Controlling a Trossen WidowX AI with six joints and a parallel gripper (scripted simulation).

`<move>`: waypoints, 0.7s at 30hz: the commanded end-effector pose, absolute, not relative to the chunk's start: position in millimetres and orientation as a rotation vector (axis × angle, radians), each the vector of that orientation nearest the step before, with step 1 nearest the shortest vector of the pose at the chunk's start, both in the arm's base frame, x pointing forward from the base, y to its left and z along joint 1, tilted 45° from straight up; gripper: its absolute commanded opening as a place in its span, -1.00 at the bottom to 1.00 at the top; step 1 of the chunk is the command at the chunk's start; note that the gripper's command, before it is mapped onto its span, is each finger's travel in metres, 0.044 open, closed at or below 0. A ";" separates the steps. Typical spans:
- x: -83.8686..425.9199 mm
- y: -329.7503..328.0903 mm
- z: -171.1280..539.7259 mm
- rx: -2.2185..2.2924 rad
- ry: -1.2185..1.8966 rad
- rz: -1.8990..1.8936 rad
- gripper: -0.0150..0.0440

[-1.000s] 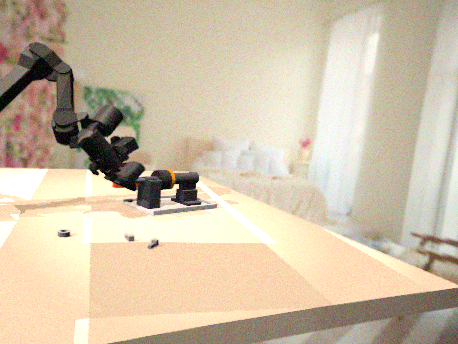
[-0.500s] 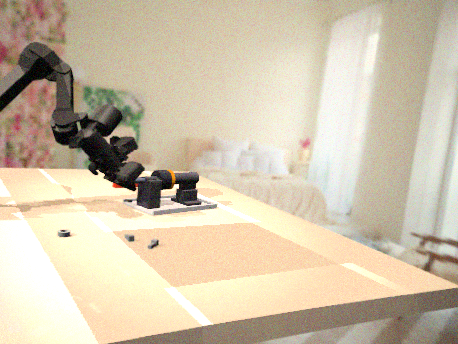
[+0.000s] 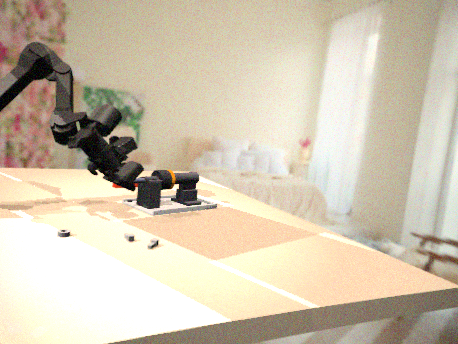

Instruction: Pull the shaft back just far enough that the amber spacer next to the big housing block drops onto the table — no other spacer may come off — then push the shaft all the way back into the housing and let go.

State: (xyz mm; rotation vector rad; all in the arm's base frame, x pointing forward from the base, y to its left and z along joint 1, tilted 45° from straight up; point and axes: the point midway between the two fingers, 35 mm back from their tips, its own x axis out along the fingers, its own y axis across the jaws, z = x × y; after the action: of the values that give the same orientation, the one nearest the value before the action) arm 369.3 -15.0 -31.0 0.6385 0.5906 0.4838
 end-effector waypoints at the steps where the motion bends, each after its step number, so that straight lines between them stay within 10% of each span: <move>1: 367.9 -14.6 -31.0 0.637 0.591 0.488 -0.49; 21: 365.5 -14.9 -31.6 0.637 0.591 0.488 -0.49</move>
State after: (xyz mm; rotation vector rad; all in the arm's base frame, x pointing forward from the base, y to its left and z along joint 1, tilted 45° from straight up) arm 366.8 -15.3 -31.5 0.6384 0.5908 0.4837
